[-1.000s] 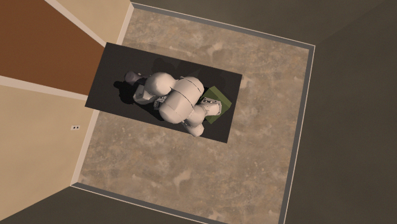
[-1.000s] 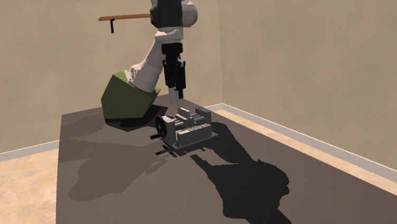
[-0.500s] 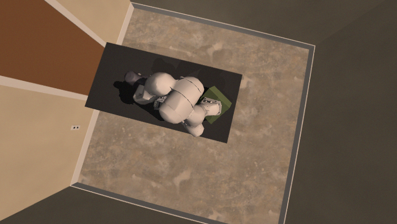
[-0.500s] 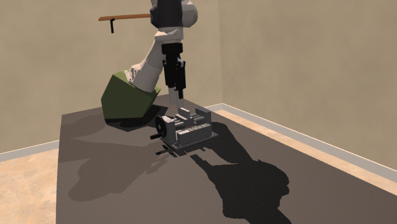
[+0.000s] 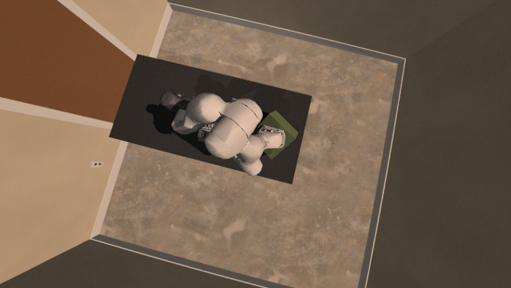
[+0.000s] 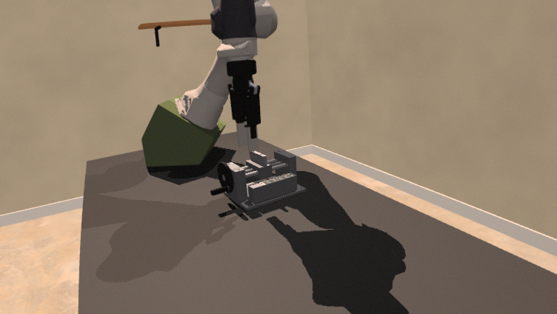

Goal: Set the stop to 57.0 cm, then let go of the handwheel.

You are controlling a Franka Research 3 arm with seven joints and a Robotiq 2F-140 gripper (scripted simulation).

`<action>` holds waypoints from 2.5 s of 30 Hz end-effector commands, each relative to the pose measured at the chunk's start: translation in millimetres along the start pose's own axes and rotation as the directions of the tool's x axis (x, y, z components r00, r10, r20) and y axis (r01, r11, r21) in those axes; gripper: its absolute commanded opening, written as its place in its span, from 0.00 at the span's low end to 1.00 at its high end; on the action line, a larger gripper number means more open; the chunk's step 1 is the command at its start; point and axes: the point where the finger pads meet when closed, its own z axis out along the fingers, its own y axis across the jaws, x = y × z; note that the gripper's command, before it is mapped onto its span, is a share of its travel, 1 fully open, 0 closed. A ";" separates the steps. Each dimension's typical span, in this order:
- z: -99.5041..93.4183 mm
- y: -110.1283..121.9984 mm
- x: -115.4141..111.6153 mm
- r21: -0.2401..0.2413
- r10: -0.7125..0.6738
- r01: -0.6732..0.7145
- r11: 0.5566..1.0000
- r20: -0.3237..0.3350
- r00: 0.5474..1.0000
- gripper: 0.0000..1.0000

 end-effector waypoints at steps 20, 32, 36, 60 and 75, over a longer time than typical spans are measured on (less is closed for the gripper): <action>0.0 0.0 -0.6 0.001 0.009 -0.009 1.000 0.000 1.000 0.33; 0.0 0.0 -0.6 0.001 0.009 -0.009 1.000 0.000 1.000 0.33; 0.0 0.0 -0.6 0.001 0.009 -0.009 1.000 0.000 1.000 0.33; 0.0 22.5 93.0 0.001 0.009 -0.009 1.000 0.000 1.000 0.33; 22.3 22.8 94.2 0.001 0.009 -0.009 1.000 0.000 1.000 0.33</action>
